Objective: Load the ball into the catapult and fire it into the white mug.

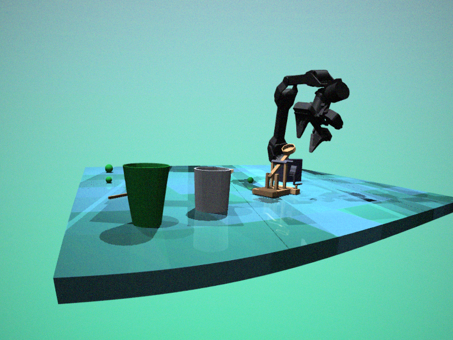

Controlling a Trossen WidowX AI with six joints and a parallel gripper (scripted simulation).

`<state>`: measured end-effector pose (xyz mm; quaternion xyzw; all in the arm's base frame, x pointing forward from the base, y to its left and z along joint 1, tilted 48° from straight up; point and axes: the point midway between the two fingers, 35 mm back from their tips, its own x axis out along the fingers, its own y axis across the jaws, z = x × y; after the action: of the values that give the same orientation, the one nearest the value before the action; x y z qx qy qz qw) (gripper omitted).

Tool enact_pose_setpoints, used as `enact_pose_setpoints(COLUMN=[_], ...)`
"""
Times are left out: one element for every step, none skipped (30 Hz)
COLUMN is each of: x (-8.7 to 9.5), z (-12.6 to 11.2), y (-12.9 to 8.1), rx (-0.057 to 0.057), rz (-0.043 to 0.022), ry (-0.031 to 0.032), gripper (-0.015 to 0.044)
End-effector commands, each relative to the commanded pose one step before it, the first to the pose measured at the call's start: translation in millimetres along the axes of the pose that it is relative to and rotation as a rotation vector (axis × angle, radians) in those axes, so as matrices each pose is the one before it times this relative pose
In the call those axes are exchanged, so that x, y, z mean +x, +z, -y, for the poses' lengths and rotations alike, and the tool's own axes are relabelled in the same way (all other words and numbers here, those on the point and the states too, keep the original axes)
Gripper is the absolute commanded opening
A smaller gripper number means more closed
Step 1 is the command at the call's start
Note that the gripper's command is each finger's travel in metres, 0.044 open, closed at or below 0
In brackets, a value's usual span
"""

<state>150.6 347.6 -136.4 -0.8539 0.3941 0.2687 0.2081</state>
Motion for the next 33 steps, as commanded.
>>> enact_pose_setpoints(x=[-2.87,0.33,0.32,0.32,0.32,0.31,0.31,0.31,0.30,0.37,0.34,0.34,0.34,0.35,0.35,0.36,0.36,0.37,0.37,0.38,0.39,0.39,0.40,0.41,0.39,0.32,0.34,0.35,0.34,0.30,0.32,0.32,0.31], z=[21.96,5.38,5.45,5.52,5.58,5.65,5.71,5.78,5.84,5.93,5.39,5.38,5.42,5.47,5.51,5.56,5.60,5.65,5.69,5.81,5.87,5.92,5.96,6.00,5.68,4.87,5.44,5.61,5.52,5.56,6.12,6.14,6.16], y=[-3.46,-0.23,-0.17,-0.10,-0.03,0.03,0.11,0.18,0.26,0.27,0.30,0.34,0.39,0.43,0.48,0.53,0.58,0.64,0.69,0.75,0.81,0.87,0.93,0.99,0.99,1.03,1.29,1.38,1.47,1.95,2.23,2.34,2.46], rx=[0.1275,0.0310,0.0311,0.0312,0.0312,0.0313,0.0313,0.0314,0.0314,0.0279,0.0251,0.0249,0.0249,0.0250,0.0250,0.0250,0.0251,0.0251,0.0251,0.0255,0.0256,0.0256,0.0256,0.0257,0.0242,0.0219,0.0252,0.0259,0.0259,0.0299,0.0327,0.0327,0.0326], rz=[0.05680,0.01236,0.01222,0.01208,0.01195,0.01182,0.01169,0.01157,0.01145,0.01074,0.00958,0.00938,0.00930,0.00922,0.00914,0.00906,0.00899,0.00892,0.00886,0.00891,0.00888,0.00883,0.00877,0.00872,0.00817,0.00738,0.00847,0.00867,0.00864,0.00998,0.01092,0.01092,0.01093], ry=[0.00669,0.00270,0.00268,0.00266,0.00263,0.00259,0.00255,0.00250,0.00245,0.00100,0.00083,0.00074,0.00067,0.00059,0.00051,0.00042,0.00034,0.00025,0.00016,0.00006,-0.00004,-0.00014,-0.00024,-0.00034,-0.00042,-0.00004,0.00013,0.00006,0.00012,0.00123,0.00128,0.00121,0.00115], gripper=[0.0440,0.0440,0.0440,0.0440,0.0440,0.0440,0.0440,0.0440,0.0440,0.0440,0.0440,0.0440,0.0440,0.0440,0.0440,0.0440,0.0440,0.0440,0.0440,0.0440,0.0440,0.0440,0.0440,0.0440,0.0440,0.0440,0.0440,0.0440,0.0440,0.0440,0.0440,0.0440,0.0440])
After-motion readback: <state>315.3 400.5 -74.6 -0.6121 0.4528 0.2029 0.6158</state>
